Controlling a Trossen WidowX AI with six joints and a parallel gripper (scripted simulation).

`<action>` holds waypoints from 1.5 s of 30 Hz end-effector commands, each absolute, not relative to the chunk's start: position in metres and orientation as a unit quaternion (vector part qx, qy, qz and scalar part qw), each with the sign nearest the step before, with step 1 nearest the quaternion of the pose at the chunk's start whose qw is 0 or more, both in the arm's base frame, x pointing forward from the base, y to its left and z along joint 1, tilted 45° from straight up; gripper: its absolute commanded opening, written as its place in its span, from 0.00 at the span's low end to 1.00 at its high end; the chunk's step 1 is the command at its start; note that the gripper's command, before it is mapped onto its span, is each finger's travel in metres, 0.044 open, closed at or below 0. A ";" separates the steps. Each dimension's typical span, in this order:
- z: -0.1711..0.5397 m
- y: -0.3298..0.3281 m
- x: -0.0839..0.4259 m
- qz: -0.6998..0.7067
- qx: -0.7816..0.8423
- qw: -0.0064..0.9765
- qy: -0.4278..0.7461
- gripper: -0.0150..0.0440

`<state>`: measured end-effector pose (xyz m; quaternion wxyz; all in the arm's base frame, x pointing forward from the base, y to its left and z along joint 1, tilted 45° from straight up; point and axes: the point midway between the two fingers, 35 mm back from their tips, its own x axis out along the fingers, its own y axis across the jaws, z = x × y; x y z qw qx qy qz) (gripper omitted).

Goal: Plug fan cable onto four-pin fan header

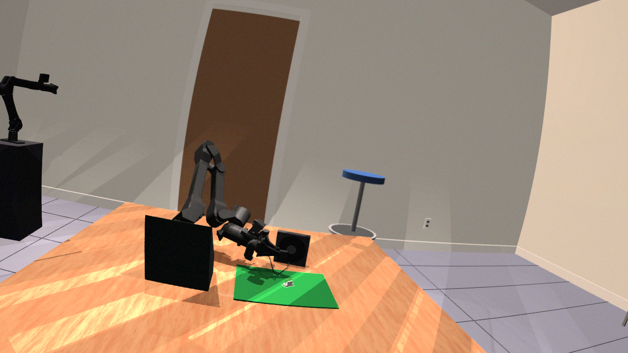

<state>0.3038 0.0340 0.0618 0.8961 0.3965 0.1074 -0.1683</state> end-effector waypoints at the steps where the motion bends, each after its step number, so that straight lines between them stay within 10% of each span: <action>1: 0.059 0.036 0.304 -0.171 0.398 0.895 0.105 0.25; 45: 0.030 0.064 0.309 -0.172 0.399 0.895 0.106 0.25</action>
